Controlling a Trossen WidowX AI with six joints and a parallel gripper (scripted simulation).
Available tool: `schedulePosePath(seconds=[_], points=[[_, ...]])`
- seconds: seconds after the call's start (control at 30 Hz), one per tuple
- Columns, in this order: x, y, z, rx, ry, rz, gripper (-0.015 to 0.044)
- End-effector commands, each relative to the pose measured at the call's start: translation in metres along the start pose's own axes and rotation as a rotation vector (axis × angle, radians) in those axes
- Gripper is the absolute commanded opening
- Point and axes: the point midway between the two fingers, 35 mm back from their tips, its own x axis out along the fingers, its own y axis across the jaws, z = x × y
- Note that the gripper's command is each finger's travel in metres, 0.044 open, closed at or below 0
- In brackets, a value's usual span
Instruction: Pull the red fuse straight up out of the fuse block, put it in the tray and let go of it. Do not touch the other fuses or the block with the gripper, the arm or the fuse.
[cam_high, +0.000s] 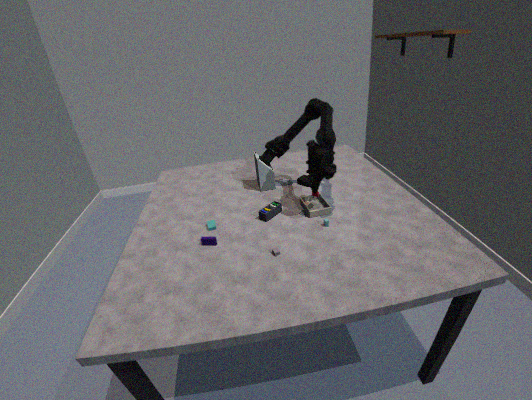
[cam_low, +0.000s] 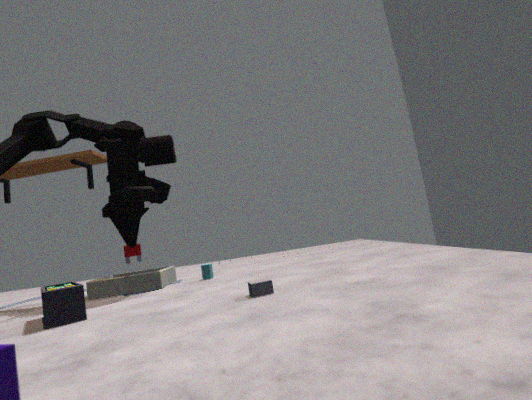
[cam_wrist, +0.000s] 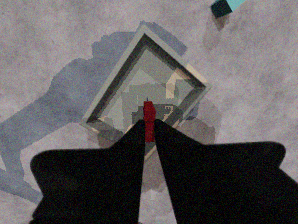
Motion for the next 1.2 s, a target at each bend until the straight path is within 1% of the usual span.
schedulePosePath(seconds=[0.0, 0.33, 0.53, 0.93, 0.97, 1.07, 1.17], points=[[0.009, 0.000, -0.002, 0.009, 0.004, 0.004, 0.0000], [0.025, 0.001, -0.002, 0.009, 0.003, 0.006, 0.0000], [0.026, 0.001, -0.002, 0.009, 0.003, 0.006, 0.0000], [0.023, 0.002, 0.000, -0.001, -0.004, 0.007, 0.0315], [0.020, 0.002, 0.000, -0.001, -0.003, 0.007, 0.0330], [-0.011, 0.000, -0.002, 0.008, 0.004, 0.004, 0.0330], [-0.014, 0.001, -0.002, 0.009, 0.004, 0.004, 0.0330]])
